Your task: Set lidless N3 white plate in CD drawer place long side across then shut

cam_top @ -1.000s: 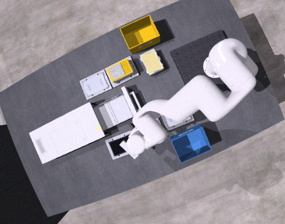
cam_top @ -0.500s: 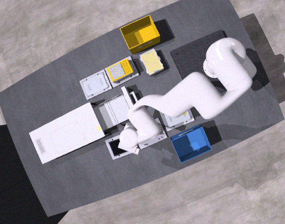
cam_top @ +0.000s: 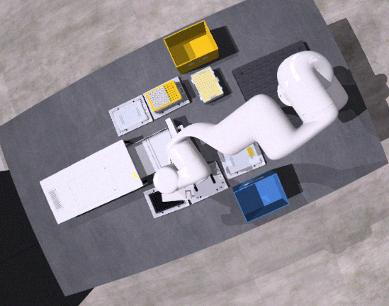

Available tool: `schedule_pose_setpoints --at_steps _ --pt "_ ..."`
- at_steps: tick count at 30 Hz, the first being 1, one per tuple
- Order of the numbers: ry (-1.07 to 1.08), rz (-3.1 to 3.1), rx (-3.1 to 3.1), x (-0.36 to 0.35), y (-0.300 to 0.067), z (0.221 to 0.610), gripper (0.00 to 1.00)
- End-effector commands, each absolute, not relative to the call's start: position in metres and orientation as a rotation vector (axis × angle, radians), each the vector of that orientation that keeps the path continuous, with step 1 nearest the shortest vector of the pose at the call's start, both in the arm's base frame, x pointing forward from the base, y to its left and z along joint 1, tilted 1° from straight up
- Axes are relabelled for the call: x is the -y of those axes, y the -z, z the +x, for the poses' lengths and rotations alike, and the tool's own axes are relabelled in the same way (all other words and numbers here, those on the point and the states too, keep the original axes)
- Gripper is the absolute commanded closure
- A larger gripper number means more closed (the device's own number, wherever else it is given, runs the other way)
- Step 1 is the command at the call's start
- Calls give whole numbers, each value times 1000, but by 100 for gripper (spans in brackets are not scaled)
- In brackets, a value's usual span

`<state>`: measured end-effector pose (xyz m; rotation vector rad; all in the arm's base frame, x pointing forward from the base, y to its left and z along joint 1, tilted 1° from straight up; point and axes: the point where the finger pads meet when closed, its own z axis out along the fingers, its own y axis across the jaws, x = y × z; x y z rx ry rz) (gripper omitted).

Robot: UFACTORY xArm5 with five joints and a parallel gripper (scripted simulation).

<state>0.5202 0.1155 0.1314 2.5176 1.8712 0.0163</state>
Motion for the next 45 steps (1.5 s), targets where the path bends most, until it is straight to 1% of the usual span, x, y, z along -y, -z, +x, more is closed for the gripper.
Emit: schedule_pose_setpoints --at_steps 1,7,45 --pt "-23 2356 -2075 -105 -133 527 100" --pt "-22 2169 -2268 -90 -133 535 100" --pt "-22 2169 -2267 -13 -133 574 100"
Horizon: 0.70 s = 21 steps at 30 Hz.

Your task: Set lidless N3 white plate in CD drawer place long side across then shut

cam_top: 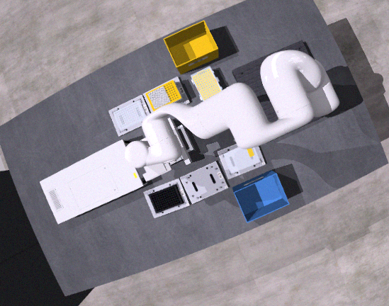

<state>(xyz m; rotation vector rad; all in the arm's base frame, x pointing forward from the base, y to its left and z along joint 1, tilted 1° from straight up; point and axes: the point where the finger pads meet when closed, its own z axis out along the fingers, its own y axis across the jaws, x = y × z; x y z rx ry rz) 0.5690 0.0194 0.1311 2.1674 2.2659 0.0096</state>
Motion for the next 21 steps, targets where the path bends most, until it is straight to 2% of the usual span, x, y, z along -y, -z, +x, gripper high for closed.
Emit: schedule_pose_setpoints --at_steps 1,21 --pt "-22 2169 -2267 -12 -133 574 100" --pt "-22 2169 -2267 -13 -121 574 100"
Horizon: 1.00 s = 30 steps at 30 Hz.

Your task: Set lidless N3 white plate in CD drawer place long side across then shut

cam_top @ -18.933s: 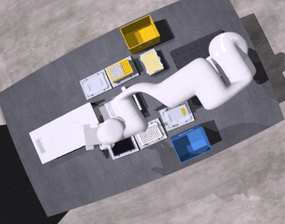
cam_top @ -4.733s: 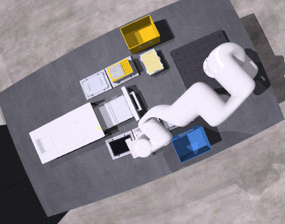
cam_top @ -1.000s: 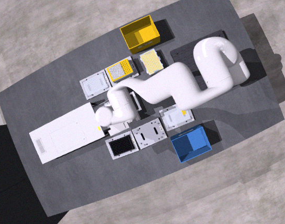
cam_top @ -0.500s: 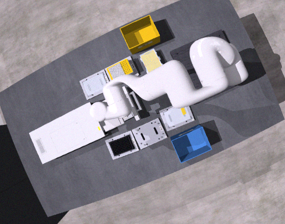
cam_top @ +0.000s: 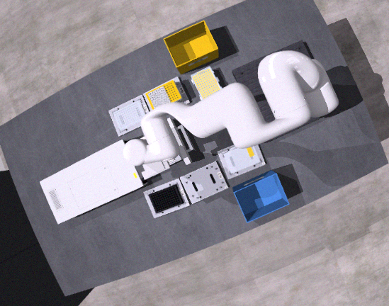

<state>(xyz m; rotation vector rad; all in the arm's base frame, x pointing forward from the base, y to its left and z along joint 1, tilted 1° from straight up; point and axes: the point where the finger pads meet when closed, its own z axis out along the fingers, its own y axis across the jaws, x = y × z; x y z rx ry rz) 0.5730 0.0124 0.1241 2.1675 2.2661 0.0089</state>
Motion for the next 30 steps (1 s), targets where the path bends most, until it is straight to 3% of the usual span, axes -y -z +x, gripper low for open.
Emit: schedule_pose_setpoints --at_steps 1,30 --pt "-22 2169 -2267 -13 -120 574 100" --pt "-22 2169 -2267 -14 -78 574 100"
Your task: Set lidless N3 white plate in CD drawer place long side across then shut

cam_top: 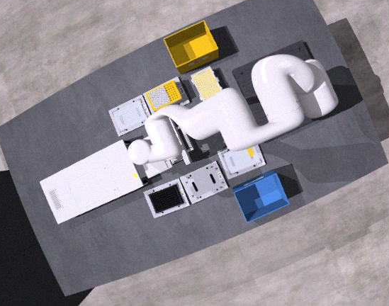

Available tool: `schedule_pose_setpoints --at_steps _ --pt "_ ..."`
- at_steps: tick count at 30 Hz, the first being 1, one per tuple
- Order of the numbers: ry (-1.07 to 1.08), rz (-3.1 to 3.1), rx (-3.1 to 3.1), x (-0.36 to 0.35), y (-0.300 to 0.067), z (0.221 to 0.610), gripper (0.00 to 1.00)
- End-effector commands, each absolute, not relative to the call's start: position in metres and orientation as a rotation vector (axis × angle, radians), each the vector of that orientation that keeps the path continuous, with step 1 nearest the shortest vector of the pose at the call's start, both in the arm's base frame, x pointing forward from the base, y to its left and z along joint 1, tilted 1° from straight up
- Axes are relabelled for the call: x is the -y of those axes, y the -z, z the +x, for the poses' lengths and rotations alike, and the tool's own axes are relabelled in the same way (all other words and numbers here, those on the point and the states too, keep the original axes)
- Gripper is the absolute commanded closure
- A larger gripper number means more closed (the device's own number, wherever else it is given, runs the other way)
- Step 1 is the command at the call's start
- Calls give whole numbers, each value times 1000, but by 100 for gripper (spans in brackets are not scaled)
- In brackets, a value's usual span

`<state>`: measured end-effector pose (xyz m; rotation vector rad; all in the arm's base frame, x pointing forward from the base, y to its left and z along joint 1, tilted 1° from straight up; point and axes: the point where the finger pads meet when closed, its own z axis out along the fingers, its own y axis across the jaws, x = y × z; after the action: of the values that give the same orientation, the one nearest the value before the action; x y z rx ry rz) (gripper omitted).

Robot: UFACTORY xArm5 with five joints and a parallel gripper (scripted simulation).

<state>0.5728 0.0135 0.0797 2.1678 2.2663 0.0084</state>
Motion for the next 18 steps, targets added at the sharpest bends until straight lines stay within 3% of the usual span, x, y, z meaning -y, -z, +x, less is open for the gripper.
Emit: schedule_pose_setpoints --at_steps 1,18 --pt "-22 2169 -2267 -14 -76 575 100" --pt "-22 2169 -2267 -14 -51 575 100"
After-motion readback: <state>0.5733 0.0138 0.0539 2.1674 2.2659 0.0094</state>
